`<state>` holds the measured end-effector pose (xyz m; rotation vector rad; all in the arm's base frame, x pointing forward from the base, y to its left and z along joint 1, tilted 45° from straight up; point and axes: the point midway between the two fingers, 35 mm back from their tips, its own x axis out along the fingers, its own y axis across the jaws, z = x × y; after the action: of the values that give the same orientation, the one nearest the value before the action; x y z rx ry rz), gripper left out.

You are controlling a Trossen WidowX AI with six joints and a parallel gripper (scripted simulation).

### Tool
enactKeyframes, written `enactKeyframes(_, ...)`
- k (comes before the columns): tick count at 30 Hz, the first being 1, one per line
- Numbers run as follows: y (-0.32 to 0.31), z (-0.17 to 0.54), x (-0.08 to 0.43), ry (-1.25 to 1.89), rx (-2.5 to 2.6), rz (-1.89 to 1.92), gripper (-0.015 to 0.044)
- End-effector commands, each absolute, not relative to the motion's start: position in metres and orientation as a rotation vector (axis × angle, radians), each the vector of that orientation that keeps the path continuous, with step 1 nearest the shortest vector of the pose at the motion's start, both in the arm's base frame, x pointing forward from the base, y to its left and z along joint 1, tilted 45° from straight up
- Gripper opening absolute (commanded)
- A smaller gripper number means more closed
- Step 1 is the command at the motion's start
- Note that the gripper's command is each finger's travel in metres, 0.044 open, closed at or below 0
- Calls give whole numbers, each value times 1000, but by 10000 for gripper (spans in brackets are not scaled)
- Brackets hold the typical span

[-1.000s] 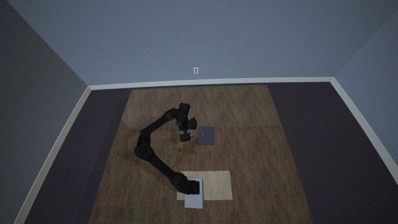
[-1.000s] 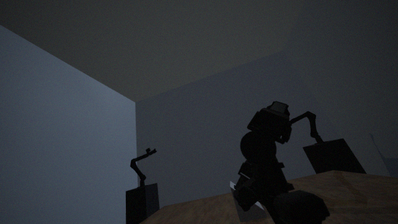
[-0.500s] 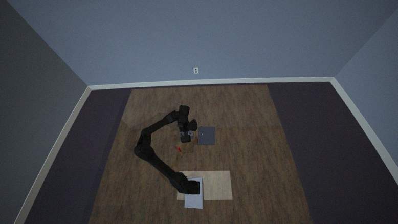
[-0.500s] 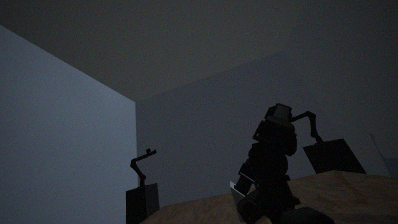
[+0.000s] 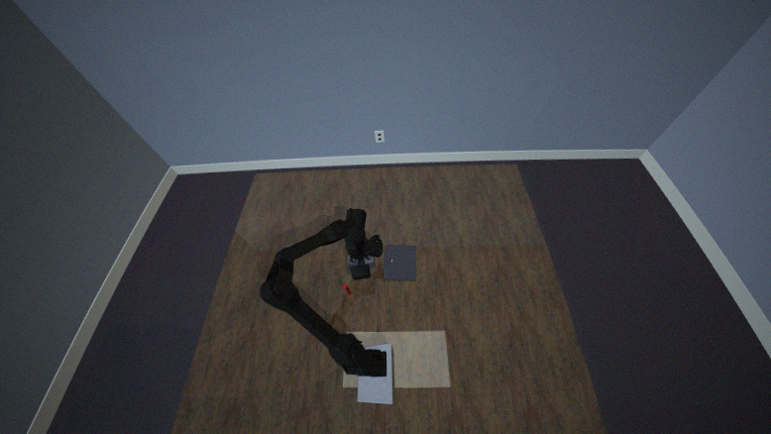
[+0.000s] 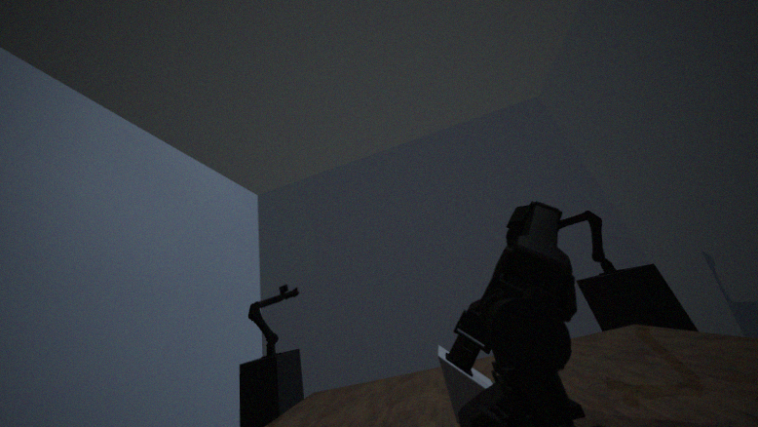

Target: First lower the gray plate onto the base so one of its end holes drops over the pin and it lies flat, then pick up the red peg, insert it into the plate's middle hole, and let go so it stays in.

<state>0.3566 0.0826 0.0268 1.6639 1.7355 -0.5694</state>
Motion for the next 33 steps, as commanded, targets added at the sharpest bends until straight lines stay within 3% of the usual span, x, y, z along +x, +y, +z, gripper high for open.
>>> enactKeyframes(1,87,22,353,1747,1669,-577,414)
enactKeyframes(12,87,22,353,1747,1669,-577,125)
enactKeyframes(29,87,22,353,1747,1669,-577,0)
enactKeyframes(33,80,27,354,1745,1668,-579,0)
